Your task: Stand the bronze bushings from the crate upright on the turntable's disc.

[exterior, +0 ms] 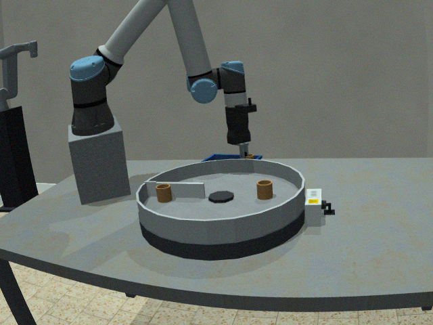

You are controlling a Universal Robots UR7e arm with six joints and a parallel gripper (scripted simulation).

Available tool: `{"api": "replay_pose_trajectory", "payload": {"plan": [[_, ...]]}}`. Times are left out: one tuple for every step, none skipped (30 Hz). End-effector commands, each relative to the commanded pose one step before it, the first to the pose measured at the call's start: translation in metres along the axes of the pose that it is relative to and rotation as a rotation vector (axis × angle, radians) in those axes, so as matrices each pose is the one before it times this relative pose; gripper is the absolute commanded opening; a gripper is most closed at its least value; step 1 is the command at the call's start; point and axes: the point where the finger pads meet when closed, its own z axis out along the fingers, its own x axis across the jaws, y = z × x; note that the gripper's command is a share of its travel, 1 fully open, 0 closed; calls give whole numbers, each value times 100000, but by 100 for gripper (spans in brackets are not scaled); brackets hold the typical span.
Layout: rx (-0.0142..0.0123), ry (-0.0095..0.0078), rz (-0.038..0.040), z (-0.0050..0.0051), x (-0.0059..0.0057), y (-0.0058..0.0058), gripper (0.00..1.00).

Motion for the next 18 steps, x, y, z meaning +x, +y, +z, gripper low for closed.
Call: {"api": "replay_pose_trajectory", "payload": {"plan": [[51,-119,12,-2045,-44,-23,0],[0,0,0,-459,0,0,0],[0,0,0,-473,0,0,0],[0,0,0,-483,0,0,0],[0,0,0,-491,0,0,0],[0,0,0,-494,0,0,0],[0,0,0,-494,0,0,0],[0,0,0,-490,0,0,0],[0,0,0,0,0,0,0],[0,0,0,0,0,0,0],[0,0,0,-483,0,0,0],[0,0,0,-471,0,0,0],[0,0,0,-456,0,0,0],[0,0,0,-438,0,0,0],[0,0,0,-416,0,0,0],[0,0,0,-391,0,0,0],[0,0,0,-363,0,0,0],[0,0,0,-333,0,0,0]]}}
